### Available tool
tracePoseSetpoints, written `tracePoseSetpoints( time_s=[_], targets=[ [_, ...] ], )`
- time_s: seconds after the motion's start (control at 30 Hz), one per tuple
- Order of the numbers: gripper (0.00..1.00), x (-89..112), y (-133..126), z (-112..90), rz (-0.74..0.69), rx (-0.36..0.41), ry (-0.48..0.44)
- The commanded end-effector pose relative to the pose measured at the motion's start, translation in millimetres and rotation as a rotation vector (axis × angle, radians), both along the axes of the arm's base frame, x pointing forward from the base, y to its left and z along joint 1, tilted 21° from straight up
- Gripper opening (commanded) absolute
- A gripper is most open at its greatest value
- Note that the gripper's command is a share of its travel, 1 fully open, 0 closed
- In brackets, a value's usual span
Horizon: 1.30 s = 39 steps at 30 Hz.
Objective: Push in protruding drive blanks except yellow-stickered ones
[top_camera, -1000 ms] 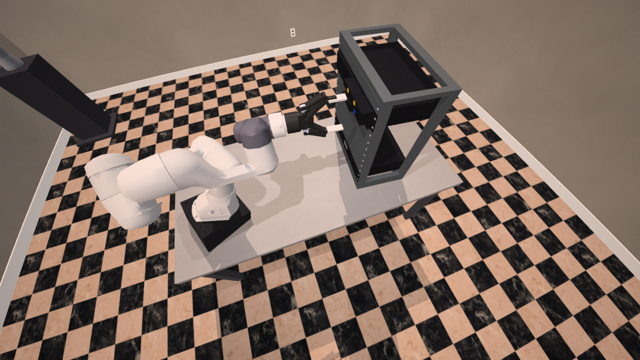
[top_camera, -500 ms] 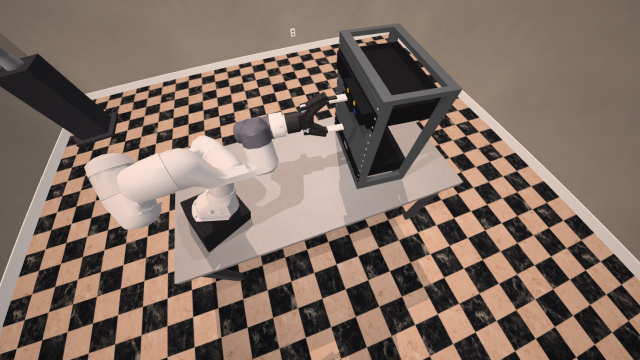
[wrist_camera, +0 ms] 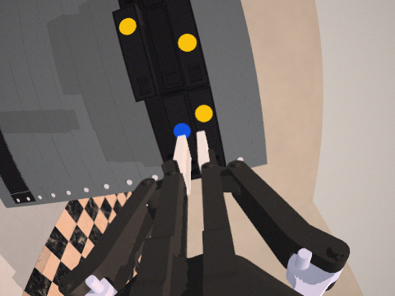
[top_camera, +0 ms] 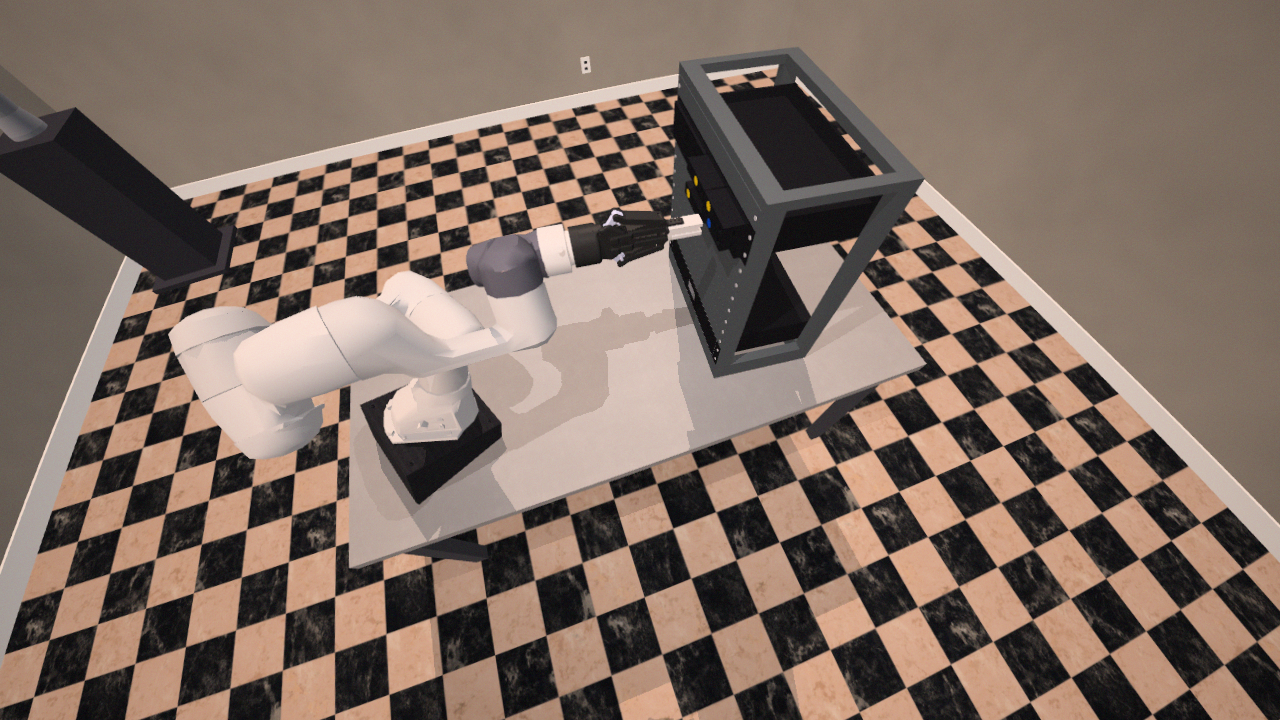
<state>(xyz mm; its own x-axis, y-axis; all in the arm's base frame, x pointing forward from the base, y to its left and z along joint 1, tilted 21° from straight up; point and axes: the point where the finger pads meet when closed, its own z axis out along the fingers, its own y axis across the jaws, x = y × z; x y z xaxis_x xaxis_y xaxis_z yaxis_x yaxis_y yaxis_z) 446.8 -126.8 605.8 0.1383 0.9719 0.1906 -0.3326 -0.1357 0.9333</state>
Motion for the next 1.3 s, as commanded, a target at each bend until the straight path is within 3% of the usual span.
tracePoseSetpoints(
  time_s=[0.0, 0.67, 0.97, 1.27],
  targets=[
    [0.0, 0, 0, 0, -0.002, -0.008, 0.001],
    [0.0, 0, 0, 0, -0.002, -0.008, 0.001],
    [0.0, -18, 5, -17, -0.002, -0.008, 0.001],
    [0.0, 10, -1, -8, -0.002, -0.008, 0.0]
  ],
)
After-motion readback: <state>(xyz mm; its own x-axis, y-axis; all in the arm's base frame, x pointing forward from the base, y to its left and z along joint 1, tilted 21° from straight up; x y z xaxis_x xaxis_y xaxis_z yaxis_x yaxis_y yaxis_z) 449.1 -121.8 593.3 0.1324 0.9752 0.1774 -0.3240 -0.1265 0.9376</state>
